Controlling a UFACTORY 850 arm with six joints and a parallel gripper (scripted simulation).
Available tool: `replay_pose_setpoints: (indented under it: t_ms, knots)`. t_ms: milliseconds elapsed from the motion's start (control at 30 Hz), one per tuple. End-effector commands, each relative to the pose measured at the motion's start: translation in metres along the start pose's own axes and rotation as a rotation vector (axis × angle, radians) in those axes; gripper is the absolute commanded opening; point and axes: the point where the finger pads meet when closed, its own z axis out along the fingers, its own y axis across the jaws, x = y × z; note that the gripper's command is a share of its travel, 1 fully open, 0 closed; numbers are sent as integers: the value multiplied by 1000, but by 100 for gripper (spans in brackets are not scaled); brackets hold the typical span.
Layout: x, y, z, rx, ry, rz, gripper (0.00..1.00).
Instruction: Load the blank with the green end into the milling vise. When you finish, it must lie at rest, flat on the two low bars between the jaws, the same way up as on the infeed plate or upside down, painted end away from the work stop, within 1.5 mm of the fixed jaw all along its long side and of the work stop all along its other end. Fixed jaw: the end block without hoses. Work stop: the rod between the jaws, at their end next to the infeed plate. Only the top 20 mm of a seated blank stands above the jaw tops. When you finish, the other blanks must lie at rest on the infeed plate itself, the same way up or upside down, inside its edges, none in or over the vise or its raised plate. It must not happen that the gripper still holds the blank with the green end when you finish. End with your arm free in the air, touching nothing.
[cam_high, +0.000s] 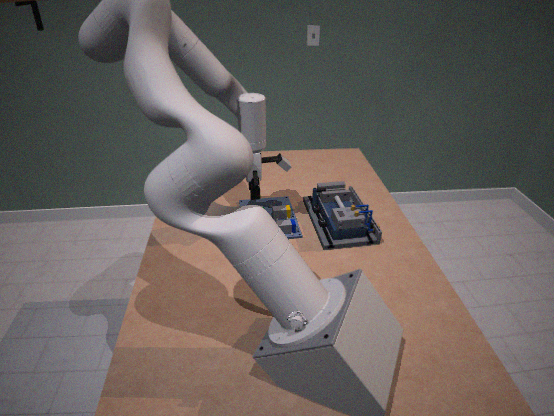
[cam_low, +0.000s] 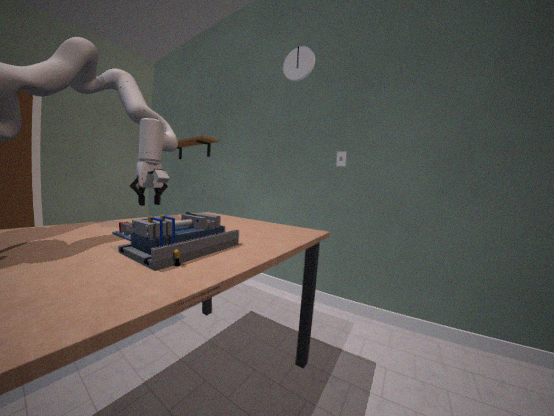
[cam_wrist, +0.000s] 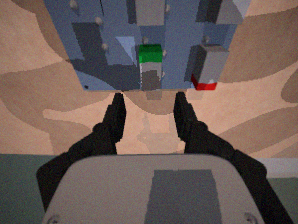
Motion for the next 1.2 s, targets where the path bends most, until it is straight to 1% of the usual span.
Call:
replay_pose_setpoints:
  t_ms: [0, 400, 1167]
  knots:
    - [0, -1, -1, 1, 0, 0, 63]
    - [1, 1, -6, 1, 0, 0, 63]
    - [2, 1, -8, 1, 0, 0, 63]
